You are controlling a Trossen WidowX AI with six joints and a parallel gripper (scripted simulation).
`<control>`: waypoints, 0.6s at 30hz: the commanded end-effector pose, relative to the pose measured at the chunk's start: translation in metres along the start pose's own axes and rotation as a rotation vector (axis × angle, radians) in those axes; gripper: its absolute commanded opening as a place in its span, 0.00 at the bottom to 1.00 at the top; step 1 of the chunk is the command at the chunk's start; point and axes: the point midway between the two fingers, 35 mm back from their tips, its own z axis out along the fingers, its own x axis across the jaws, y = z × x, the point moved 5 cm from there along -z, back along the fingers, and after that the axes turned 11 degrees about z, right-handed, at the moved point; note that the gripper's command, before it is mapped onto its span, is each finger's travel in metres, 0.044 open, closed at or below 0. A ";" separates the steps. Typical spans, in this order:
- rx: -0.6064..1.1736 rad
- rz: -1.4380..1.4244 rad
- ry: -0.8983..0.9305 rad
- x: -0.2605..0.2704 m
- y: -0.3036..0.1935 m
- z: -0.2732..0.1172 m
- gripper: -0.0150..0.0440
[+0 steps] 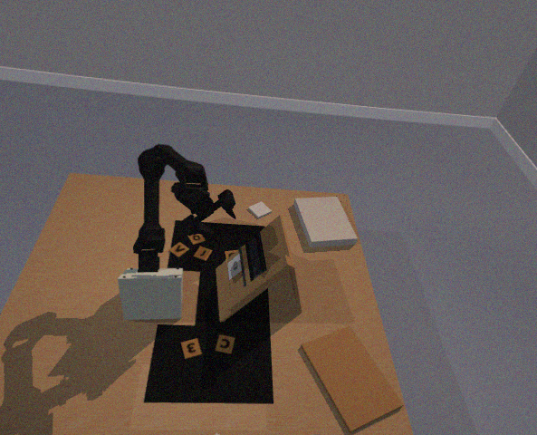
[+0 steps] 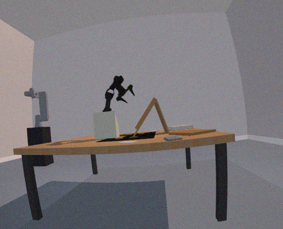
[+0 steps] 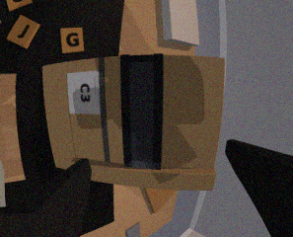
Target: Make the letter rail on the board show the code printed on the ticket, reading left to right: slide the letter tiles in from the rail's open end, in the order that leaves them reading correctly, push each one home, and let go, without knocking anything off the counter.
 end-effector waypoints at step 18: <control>-0.007 0.030 -0.140 0.049 0.011 0.002 0.91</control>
